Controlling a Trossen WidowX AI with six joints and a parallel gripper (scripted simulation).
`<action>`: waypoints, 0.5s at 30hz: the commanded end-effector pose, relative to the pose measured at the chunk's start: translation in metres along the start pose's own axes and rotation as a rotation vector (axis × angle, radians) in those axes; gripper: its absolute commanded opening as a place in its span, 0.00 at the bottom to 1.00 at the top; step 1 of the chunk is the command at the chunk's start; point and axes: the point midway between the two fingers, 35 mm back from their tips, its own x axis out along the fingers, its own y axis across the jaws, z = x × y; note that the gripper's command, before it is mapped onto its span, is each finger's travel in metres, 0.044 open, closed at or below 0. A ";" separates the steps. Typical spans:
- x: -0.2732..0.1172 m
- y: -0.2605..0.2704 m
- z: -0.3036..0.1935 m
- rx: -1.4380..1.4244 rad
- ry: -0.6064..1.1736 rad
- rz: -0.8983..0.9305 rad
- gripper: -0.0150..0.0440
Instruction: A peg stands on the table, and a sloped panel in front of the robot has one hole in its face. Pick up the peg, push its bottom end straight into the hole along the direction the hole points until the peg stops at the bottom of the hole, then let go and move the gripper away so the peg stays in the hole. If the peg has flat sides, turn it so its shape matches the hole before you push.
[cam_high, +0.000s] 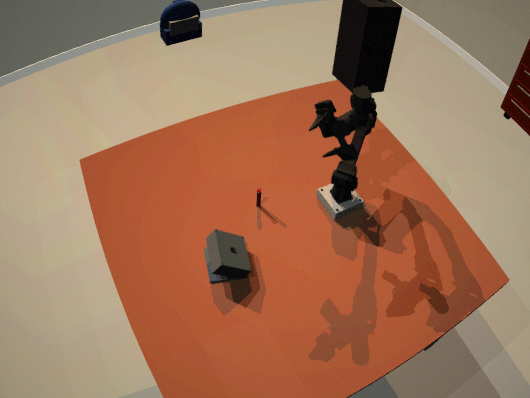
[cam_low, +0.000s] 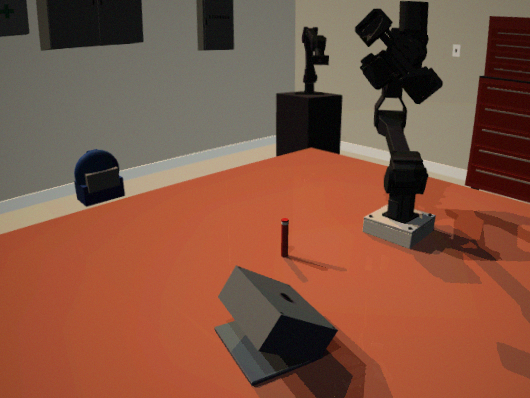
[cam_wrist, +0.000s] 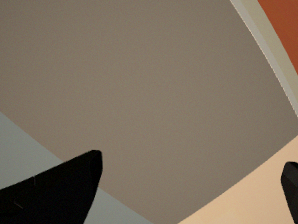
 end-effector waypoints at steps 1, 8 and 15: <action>0.000 0.000 0.000 -0.002 -0.002 -0.001 0.98; 0.015 -0.006 0.005 -0.056 -0.084 -0.033 1.00; 0.032 -0.012 0.013 -0.101 -0.173 -0.072 1.00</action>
